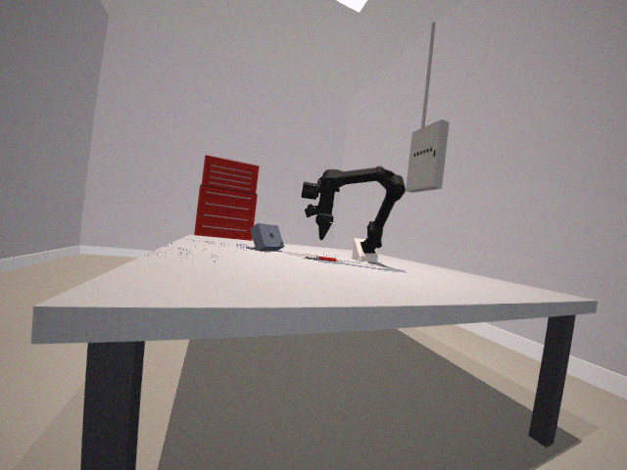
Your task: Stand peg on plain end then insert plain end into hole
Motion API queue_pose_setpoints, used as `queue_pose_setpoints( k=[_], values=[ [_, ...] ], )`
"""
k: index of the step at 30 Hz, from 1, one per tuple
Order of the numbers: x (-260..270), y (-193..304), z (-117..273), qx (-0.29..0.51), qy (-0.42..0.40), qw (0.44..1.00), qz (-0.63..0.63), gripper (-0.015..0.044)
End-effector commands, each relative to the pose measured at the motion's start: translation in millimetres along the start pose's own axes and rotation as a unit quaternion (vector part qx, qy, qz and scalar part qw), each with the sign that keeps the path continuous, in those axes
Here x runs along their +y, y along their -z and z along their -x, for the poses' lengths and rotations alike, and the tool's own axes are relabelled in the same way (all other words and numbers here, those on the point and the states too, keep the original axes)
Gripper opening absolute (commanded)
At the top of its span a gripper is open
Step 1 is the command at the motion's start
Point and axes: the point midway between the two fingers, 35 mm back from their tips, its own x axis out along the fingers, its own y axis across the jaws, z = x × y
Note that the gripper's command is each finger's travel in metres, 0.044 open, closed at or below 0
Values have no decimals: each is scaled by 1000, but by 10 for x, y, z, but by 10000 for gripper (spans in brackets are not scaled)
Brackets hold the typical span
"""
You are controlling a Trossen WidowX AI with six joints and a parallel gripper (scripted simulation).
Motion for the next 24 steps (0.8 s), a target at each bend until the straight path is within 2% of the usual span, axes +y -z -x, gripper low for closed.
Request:
queue_pose_setpoints(
  k=[1,24],
  values=[
    [18,27,-25,12,-11,1000,3,440],
    [24,8,-374,11,-9,1000,3,440]
  ],
)
